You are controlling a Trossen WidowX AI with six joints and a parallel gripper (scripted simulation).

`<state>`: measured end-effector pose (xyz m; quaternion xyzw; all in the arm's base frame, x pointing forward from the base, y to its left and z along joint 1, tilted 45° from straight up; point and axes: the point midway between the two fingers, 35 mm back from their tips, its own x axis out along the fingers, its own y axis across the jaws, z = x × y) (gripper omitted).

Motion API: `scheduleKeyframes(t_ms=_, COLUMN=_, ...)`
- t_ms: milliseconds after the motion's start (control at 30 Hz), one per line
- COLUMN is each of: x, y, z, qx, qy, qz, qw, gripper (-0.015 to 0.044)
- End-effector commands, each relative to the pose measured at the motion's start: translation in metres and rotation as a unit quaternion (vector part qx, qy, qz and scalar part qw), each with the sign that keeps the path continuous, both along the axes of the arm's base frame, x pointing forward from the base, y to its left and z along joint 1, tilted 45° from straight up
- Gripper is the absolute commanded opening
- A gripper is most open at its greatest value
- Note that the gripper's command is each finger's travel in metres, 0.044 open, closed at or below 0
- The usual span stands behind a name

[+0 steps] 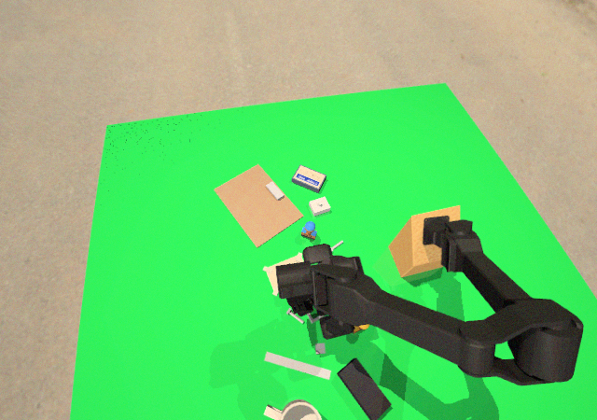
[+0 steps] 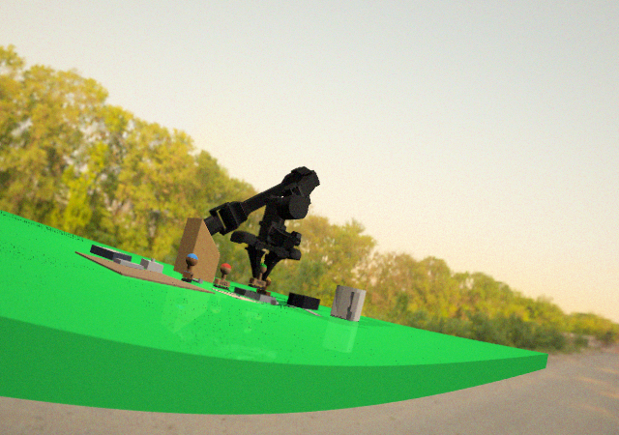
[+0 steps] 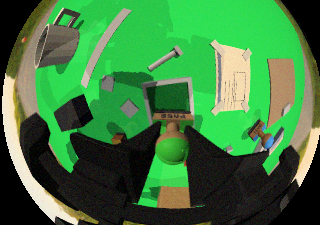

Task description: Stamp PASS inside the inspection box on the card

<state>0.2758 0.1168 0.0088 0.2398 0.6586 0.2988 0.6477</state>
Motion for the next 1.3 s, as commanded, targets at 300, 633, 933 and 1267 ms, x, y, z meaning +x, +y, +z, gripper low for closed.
scheduleKeyframes(t_ms=300, x=-0.0029, y=0.0074, z=-0.0059, qx=0.002, qy=0.002, qz=0.002, qw=1.0, gripper=0.0)
scheduleKeyframes(t_ms=633, x=-0.003, y=0.0083, z=-0.0066, qx=0.002, qy=0.002, qz=0.002, qw=1.0, gripper=0.0)
scheduleKeyframes(t_ms=933, x=-0.0031, y=0.0096, z=-0.0079, qx=0.002, qy=0.002, qz=0.002, qw=1.0, gripper=0.0)
scheduleKeyframes(t_ms=1267, x=-0.0032, y=0.011, z=-0.0094, qx=0.002, qy=0.002, qz=0.002, qw=1.0, gripper=0.0)
